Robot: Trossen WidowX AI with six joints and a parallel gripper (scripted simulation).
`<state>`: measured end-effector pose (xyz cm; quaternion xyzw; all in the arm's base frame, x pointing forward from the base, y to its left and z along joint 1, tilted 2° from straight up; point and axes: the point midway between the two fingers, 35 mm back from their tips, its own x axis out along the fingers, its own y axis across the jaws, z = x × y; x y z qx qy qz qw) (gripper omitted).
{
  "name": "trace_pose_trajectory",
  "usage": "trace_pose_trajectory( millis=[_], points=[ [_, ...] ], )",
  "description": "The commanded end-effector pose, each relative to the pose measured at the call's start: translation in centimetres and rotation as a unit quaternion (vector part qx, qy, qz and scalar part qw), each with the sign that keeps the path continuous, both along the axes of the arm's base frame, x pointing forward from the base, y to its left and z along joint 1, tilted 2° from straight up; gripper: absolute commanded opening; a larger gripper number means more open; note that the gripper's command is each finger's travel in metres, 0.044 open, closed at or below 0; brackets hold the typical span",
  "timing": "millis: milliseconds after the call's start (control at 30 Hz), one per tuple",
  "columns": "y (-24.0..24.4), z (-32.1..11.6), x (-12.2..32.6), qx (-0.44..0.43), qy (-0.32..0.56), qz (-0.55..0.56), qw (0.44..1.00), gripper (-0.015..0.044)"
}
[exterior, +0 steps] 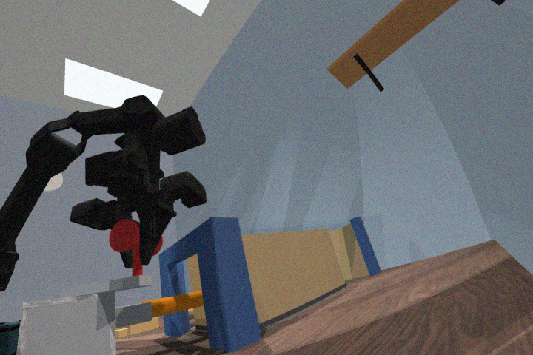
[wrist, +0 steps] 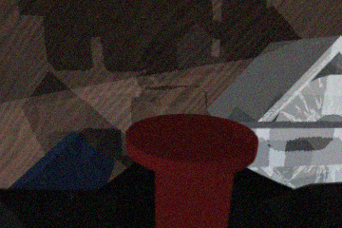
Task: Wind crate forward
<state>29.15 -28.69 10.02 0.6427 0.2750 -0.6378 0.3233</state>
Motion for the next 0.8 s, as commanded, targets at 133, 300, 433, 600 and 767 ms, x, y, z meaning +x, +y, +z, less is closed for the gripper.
trace_pose_trajectory(
  millis=[133, 300, 433, 600, 767],
  points=[
    [2.7, 0.0, 1.6, 0.019, -0.009, 0.017, 1.0, 0.0],
    [3.3, -0.1, 1.8, 0.019, -0.01, 0.017, 1.0, 0.0],
    [3.8, -0.1, 1.9, 0.019, -0.01, 0.017, 1.0, 0.0],
    [4.3, -0.1, 2.1, 0.02, -0.01, 0.017, 1.0, 0.0],
    [4.9, -0.1, 2.2, 0.02, -0.01, 0.017, 1.0, 0.0]
  ],
)
